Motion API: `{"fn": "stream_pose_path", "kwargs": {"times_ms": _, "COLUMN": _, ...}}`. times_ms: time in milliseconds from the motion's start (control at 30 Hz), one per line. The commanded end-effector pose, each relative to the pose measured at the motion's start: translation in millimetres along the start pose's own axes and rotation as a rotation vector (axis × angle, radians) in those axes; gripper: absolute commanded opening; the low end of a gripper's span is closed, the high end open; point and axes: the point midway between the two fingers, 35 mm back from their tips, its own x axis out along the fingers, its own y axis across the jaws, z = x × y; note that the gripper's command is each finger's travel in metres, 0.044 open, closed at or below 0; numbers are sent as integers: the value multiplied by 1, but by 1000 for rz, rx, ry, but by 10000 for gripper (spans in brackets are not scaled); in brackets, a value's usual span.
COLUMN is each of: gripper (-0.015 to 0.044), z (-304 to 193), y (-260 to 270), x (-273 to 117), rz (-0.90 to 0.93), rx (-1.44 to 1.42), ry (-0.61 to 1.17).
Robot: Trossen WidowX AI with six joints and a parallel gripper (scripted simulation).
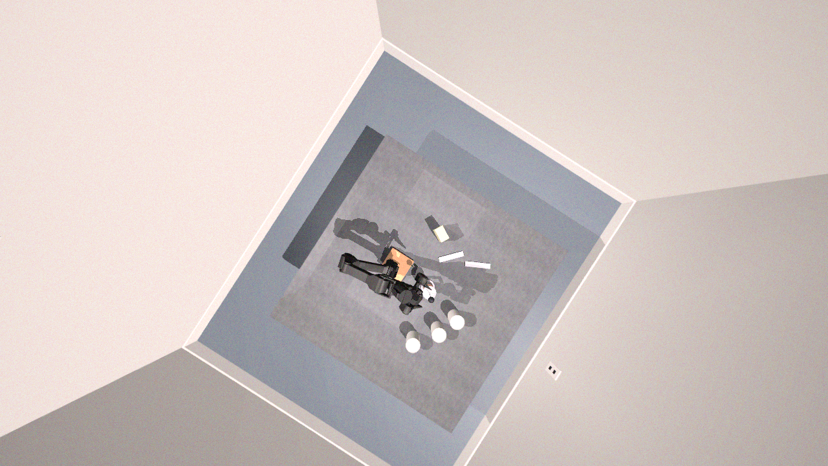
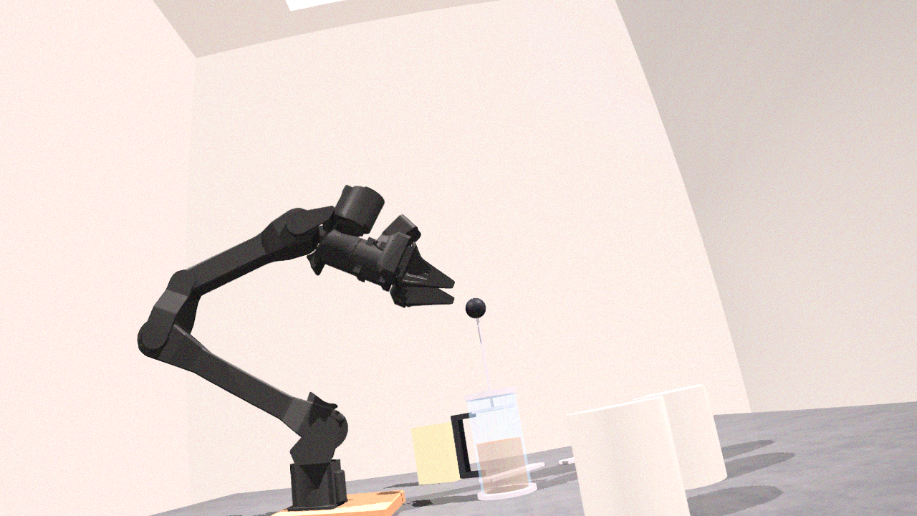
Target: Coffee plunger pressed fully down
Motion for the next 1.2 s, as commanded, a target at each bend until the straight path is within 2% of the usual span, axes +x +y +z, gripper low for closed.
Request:
{"fn": "stream_pose_path", "kwargs": {"times_ms": 0, "gripper": 440, "z": -5, "y": -1, "x": 3, "rz": -6, "rx": 6, "ry": -3}}
{"fn": "stream_pose_path", "kwargs": {"times_ms": 933, "gripper": 440, "z": -5, "y": -2, "x": 43, "rz": -8, "rx": 6, "ry": -7}}
{"fn": "stream_pose_path", "kwargs": {"times_ms": 1167, "gripper": 256, "z": -5, "y": -2, "x": 43, "rz": -8, "rx": 6, "ry": -7}}
